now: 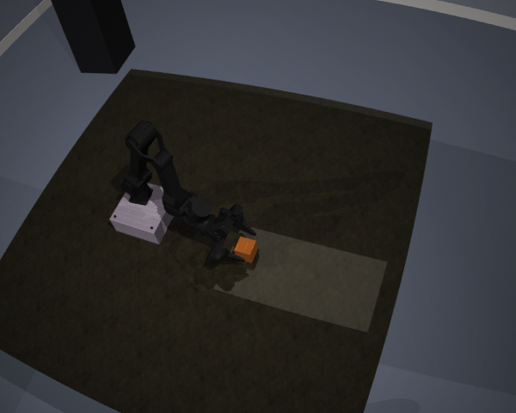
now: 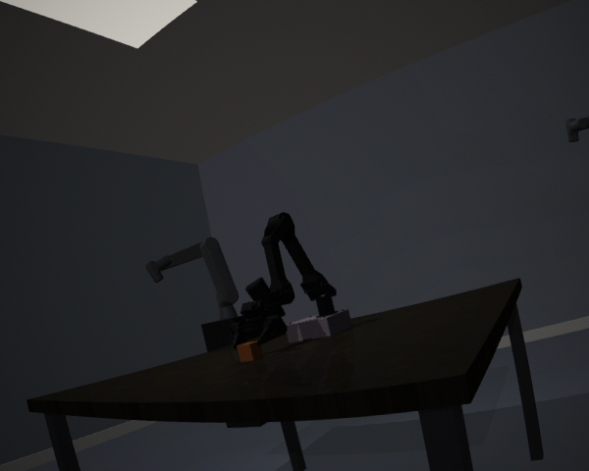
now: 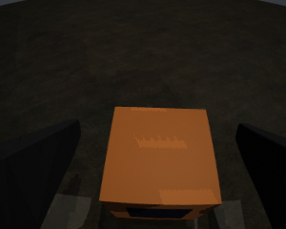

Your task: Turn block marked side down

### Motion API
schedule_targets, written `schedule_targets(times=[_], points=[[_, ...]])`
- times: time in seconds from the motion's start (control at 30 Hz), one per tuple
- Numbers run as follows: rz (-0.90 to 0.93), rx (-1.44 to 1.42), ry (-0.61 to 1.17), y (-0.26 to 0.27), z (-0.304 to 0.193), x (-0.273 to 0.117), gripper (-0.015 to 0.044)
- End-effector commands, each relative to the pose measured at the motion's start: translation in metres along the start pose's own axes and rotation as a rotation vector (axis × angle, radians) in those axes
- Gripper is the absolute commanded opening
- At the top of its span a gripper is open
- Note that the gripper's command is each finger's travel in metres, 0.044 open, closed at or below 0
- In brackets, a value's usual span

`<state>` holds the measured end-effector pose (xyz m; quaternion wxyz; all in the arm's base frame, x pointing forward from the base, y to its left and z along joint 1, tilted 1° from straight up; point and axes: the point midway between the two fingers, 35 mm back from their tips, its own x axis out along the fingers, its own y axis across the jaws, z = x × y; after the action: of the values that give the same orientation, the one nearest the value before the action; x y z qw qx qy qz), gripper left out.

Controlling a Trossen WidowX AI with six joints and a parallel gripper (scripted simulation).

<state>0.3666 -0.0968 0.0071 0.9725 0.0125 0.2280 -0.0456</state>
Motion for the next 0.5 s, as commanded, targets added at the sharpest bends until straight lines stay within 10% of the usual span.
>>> schedule_targets(times=[0.0, 0.47], points=[[0.006, 0.005, 0.035, 0.000, 0.006, 0.004, 0.0440], [0.004, 0.002, 0.515, 0.000, 0.053, -0.048, 0.0440]])
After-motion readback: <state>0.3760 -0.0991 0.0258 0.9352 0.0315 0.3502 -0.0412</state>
